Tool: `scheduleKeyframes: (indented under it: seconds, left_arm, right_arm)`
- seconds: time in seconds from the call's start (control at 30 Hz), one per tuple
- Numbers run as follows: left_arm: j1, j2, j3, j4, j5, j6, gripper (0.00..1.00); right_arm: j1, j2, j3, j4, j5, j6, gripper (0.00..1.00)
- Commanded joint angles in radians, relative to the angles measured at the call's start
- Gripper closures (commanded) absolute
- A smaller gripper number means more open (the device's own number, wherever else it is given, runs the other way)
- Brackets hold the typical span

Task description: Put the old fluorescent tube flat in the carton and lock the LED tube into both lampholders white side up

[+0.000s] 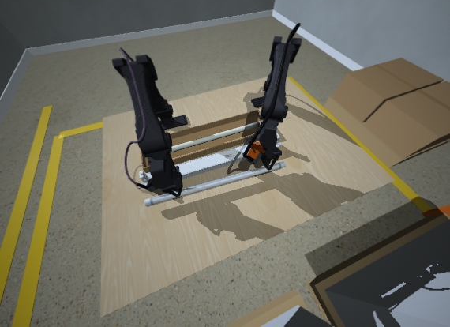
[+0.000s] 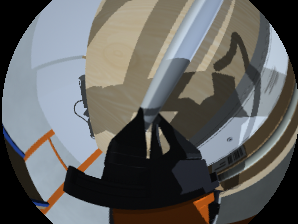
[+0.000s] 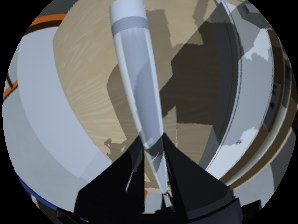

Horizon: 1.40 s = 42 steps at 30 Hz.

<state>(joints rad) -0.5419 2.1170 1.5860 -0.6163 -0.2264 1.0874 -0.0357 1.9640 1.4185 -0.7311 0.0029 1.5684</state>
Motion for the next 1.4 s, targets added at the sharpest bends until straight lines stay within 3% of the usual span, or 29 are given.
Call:
scheduleKeyframes:
  seconds: [0.0,0.1,1.3,1.33,1.37]
  left_arm:
    - [-0.005,-0.028,0.003,0.019,-0.008,-0.008,0.89]
    - [-0.005,-0.029,0.002,0.019,-0.008,-0.008,0.89]
    - [-0.008,-0.036,-0.007,0.019,-0.008,-0.008,0.89]
    - [-0.007,-0.044,0.03,0.013,-0.008,-0.001,0.89]
    - [-0.015,-0.046,-0.033,0.061,-0.021,0.003,0.89]
  right_arm:
    - [0.003,-0.018,-0.023,-0.002,0.015,0.004,0.89]
    - [0.004,-0.016,0.039,-0.022,0.015,0.002,0.89]
    - [0.007,-0.01,0.032,-0.031,0.014,-0.005,0.89]
    - [0.005,-0.01,0.03,-0.029,0.015,-0.002,0.89]
    - [0.007,-0.034,-0.049,0.054,0.015,-0.002,0.89]
